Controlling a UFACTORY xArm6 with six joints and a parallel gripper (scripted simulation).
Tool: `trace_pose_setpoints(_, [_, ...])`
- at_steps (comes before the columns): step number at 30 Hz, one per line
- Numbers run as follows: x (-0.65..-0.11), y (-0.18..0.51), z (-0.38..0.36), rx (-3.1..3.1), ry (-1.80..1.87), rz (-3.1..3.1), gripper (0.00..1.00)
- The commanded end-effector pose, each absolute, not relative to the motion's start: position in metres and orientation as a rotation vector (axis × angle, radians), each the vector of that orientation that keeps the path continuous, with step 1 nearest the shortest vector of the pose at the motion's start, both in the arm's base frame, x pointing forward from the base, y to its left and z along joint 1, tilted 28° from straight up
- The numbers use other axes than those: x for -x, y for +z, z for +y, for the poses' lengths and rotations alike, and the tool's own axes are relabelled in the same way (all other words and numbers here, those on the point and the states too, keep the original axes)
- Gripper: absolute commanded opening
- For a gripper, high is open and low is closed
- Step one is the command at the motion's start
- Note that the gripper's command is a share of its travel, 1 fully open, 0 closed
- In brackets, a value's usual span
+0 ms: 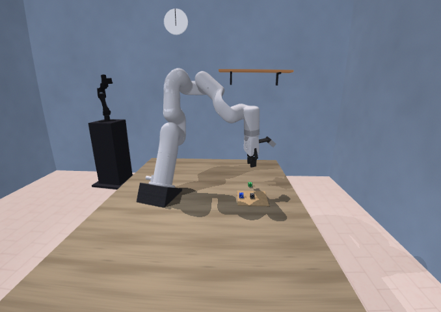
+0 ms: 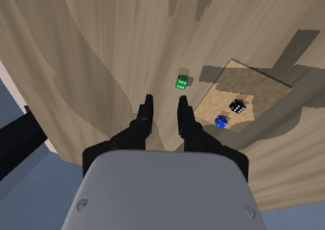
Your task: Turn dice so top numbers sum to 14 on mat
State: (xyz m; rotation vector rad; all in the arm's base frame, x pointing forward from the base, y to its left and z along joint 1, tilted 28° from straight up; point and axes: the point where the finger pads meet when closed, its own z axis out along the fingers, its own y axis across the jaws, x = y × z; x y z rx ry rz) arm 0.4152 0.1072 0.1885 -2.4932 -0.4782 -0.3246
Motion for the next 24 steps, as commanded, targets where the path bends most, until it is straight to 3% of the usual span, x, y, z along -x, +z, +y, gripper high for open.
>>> trace_pose_setpoints(1, [-0.4219, 0.1915, 0.0959, 2.587, -0.24, -0.474, 0.36])
trace_pose_setpoints(8, [-0.4268, 0.1937, 0.0877, 2.637, -0.222, -0.464, 0.36])
trace_pose_setpoints(9, [-0.4268, 0.1937, 0.0877, 2.637, -0.222, -0.464, 1.0])
trace_pose_setpoints(24, [-0.4268, 0.1936, 0.0878, 2.635, -0.226, -0.478, 1.0])
